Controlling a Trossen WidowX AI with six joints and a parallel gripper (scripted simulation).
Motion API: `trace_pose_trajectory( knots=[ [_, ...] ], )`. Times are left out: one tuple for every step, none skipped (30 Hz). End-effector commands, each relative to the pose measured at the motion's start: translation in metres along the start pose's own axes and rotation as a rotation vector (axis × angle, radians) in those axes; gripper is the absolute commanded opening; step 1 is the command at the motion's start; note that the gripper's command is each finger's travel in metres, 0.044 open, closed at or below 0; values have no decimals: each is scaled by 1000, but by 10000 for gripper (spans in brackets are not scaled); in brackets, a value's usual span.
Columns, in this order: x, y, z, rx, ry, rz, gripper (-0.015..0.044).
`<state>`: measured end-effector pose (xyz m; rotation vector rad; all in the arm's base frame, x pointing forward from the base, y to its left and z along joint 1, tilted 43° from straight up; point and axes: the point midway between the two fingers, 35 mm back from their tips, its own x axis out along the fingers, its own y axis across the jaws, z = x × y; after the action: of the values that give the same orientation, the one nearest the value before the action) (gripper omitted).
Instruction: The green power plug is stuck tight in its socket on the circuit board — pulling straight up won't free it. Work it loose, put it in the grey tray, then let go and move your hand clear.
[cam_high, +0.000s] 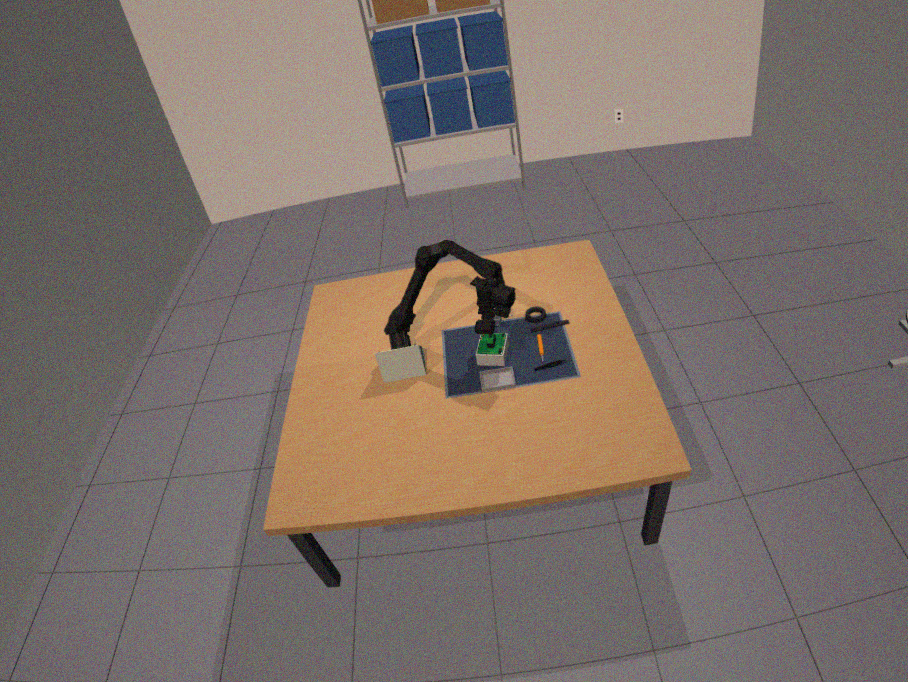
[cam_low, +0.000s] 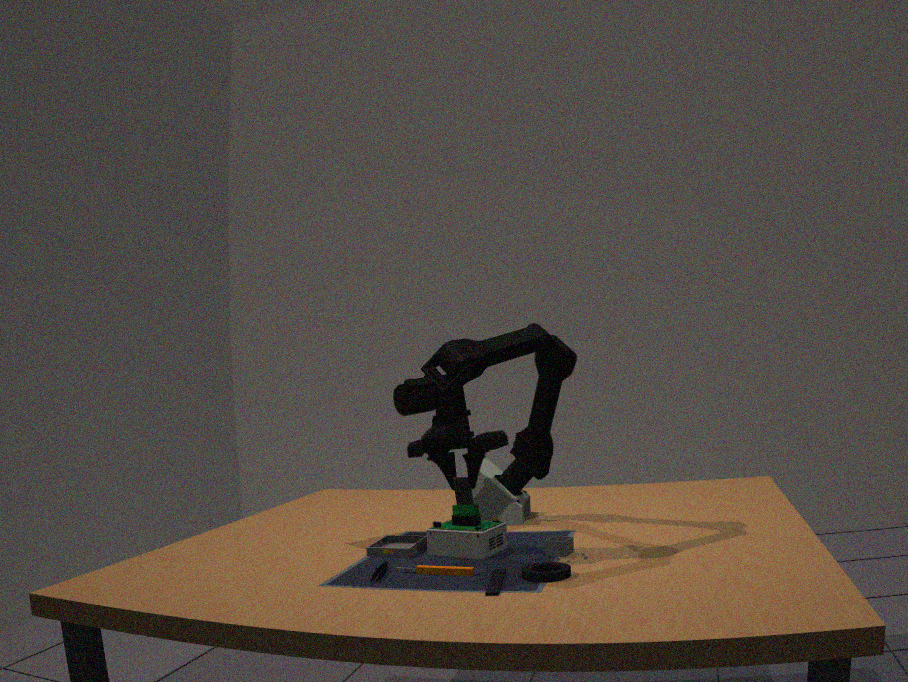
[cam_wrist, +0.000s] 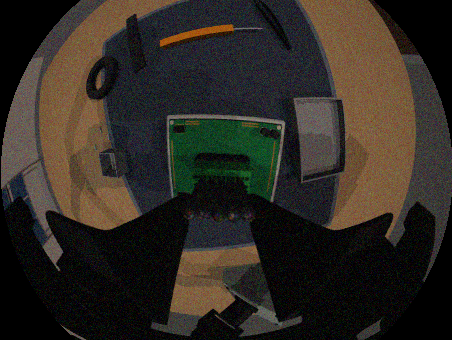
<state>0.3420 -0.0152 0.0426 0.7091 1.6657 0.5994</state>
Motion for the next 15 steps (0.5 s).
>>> trace_pose_trajectory(
  knots=[
    [-19,5,-1,13,-37,-105,0],
    [-21,8,-1,14,-37,-135,0],
    [-20,10,-1,14,-37,-162,0],
    [-21,12,-1,14,-37,-186,0],
    [-21,14,-1,15,-37,-205,0],
    [-21,15,-1,15,-36,-218,0],
    [-21,16,-1,15,-36,-225,0],
    [-21,16,-1,15,-36,-225,0],
    [-22,15,-1,15,-36,-218,0],
    [-22,14,-1,15,-36,-205,0],
    [-22,12,-1,14,-37,-186,0],
    [-23,10,-1,14,-37,-162,0],
    [-23,8,-1,14,-37,-134,0],
    [-23,4,-1,13,-37,-88,0],
    [-25,4,-1,13,-37,-88,0]
  ],
)
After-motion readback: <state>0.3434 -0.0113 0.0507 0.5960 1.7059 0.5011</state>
